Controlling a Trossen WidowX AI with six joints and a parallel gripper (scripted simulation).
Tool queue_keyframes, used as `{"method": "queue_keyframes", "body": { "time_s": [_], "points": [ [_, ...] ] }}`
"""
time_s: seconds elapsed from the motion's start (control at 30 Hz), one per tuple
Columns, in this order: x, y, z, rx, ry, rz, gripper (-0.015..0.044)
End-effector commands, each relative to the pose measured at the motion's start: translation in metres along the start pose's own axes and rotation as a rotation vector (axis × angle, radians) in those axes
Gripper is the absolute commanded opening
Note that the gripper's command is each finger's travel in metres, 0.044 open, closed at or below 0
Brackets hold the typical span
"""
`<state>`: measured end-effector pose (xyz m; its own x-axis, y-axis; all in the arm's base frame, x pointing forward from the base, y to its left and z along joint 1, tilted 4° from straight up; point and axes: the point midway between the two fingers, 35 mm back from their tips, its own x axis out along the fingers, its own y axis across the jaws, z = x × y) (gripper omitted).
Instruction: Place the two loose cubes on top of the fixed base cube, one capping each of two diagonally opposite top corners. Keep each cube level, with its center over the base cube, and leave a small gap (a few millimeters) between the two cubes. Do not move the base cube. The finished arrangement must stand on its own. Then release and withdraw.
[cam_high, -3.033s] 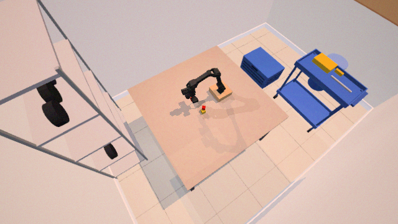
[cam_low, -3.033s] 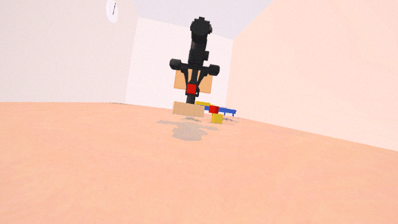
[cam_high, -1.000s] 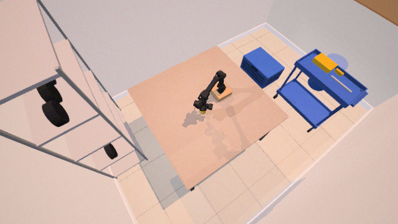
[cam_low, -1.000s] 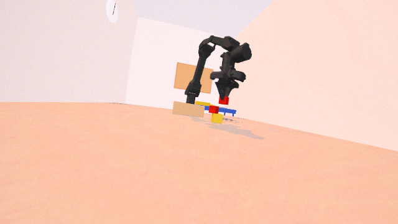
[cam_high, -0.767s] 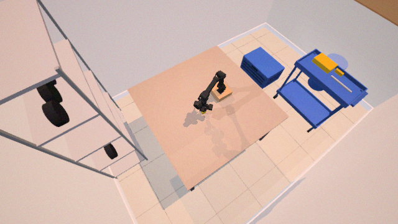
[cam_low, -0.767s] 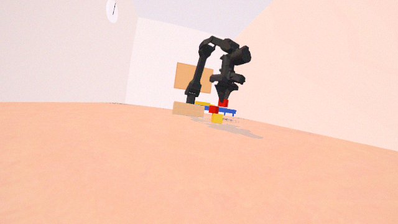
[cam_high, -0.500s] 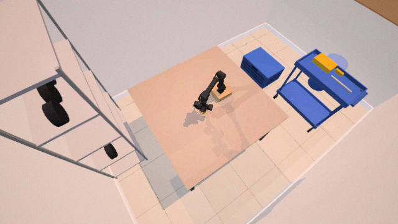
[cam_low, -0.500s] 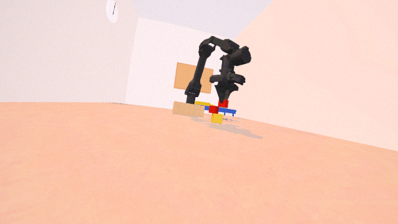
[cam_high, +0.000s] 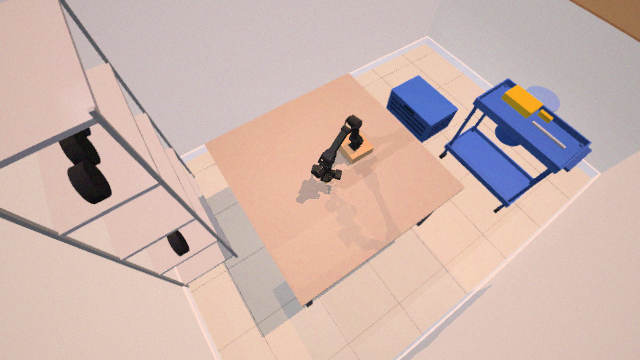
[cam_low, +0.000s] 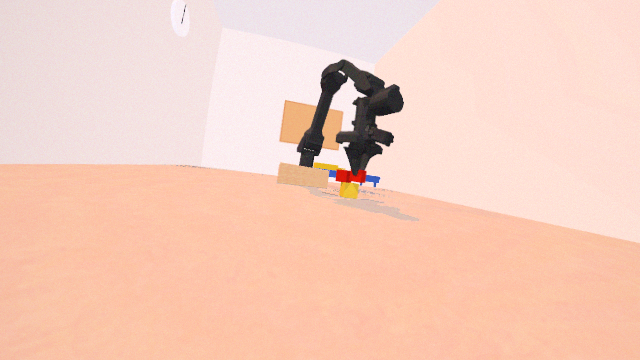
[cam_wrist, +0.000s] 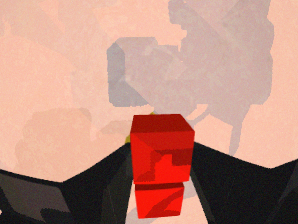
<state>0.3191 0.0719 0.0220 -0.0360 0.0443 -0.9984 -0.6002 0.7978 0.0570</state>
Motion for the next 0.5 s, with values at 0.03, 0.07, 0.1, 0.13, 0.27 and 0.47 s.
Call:
{"method": "queue_keyframes", "body": {
  "time_s": [0.03, 0.07, 0.1, 0.13, 0.27, 0.47],
  "points": [
    [0.0019, 0.0006, 0.0007, 0.001, -0.003, 0.004, 0.0105],
    [0.0019, 0.0006, 0.0007, 0.001, -0.003, 0.004, 0.0105],
    [0.0023, 0.0006, 0.0007, 0.001, -0.003, 0.004, 0.0105],
    [0.0031, 0.0006, 0.0006, 0.002, -0.003, 0.004, 0.0105],
    [0.0034, 0.0006, 0.0006, 0.002, -0.003, 0.004, 0.0105],
    [0.0034, 0.0006, 0.0006, 0.002, -0.003, 0.004, 0.0105]
  ]
}}
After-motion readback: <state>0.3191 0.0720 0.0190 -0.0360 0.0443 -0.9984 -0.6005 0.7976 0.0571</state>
